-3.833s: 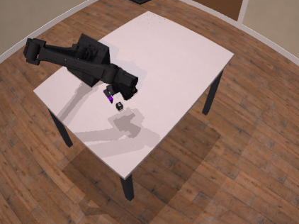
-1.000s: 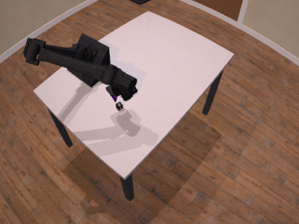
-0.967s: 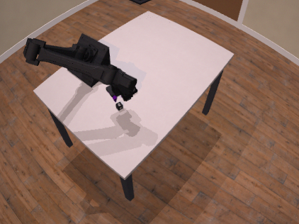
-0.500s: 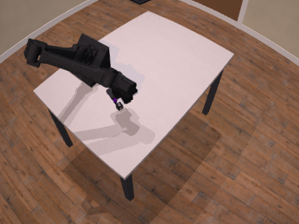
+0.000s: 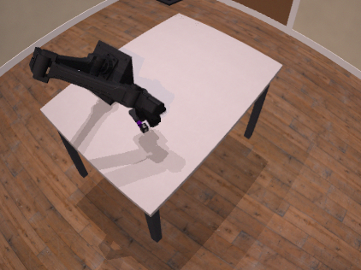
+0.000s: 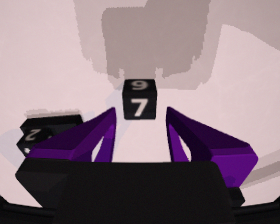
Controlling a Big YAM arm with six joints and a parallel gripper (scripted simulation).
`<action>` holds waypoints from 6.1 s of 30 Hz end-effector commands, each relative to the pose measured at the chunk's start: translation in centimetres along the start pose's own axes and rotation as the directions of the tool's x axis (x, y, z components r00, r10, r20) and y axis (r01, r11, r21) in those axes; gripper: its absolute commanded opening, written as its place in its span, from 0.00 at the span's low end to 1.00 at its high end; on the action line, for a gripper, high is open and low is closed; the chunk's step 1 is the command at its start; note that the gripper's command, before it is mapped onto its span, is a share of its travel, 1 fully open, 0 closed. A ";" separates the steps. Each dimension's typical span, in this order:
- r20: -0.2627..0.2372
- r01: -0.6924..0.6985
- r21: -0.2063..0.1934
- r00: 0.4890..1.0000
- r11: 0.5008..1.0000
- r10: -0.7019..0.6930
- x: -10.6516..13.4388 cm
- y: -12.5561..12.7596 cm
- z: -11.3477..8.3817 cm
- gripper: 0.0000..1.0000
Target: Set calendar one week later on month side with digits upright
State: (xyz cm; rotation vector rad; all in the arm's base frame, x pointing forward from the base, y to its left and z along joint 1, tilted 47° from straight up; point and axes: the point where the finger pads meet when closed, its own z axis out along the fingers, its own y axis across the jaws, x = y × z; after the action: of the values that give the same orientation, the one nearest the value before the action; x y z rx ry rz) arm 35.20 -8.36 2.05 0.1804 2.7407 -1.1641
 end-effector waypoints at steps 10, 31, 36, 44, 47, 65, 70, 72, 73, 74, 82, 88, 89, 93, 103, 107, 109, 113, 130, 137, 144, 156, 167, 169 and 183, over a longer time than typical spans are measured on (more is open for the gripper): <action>0.002 0.019 0.004 1.000 1.000 -0.019 0.1 0.2 0.6 0.44; 0.002 0.019 0.004 1.000 1.000 -0.019 0.1 0.2 0.6 0.44; 0.002 0.019 0.004 1.000 1.000 -0.019 0.1 0.2 0.6 0.44; 0.002 0.019 0.004 1.000 1.000 -0.019 0.1 0.2 0.6 0.44; 0.003 0.020 0.003 1.000 1.000 -0.020 0.1 0.2 0.5 0.44; 0.015 0.020 0.000 1.000 1.000 -0.020 0.2 0.5 0.1 0.44; 0.015 0.020 0.000 1.000 1.000 -0.020 0.2 0.5 0.1 0.44; 0.015 0.020 0.000 1.000 1.000 -0.020 0.2 0.5 0.1 0.44; 0.015 0.020 0.000 1.000 1.000 -0.020 0.2 0.5 0.1 0.44; 0.015 0.020 0.000 1.000 1.000 -0.020 0.2 0.5 0.1 0.44; 0.015 0.020 0.000 1.000 1.000 -0.020 0.2 0.5 0.1 0.44; 0.015 0.020 0.000 1.000 1.000 -0.020 0.2 0.5 0.1 0.44; 0.015 0.020 0.000 1.000 1.000 -0.020 0.2 0.5 0.1 0.44; 0.015 0.020 0.000 1.000 1.000 -0.020 0.2 0.5 0.1 0.44; 0.013 0.022 0.001 1.000 1.000 -0.022 0.2 0.5 0.2 0.44; 0.014 0.021 0.001 1.000 1.000 -0.021 0.0 0.6 0.2 0.44; 0.015 0.019 0.000 1.000 1.000 -0.019 -0.2 0.6 0.2 0.44; 0.016 0.019 0.000 1.000 1.000 -0.019 -0.2 0.5 0.1 0.44; 0.016 0.019 0.000 1.000 1.000 -0.019 -0.2 0.5 0.1 0.44; 0.016 0.019 0.000 1.000 1.000 -0.019 -0.2 0.5 0.1 0.44; 0.016 0.019 0.000 1.000 1.000 -0.019 -0.2 0.5 0.1 0.44; 0.021 0.013 -0.001 1.000 1.000 -0.013 -0.7 0.5 0.0 0.44; 0.024 0.009 -0.002 1.000 1.000 -0.009 -1.0 0.4 -0.1 0.44; 0.024 0.009 -0.002 1.000 1.000 -0.009 -1.0 0.4 -0.1 0.44; 0.024 0.009 -0.002 1.000 1.000 -0.009 -1.1 0.4 -0.1 0.44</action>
State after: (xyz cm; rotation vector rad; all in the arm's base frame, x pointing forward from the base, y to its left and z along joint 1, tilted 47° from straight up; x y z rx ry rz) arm 34.98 -8.45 1.76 0.1657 2.7448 -1.1668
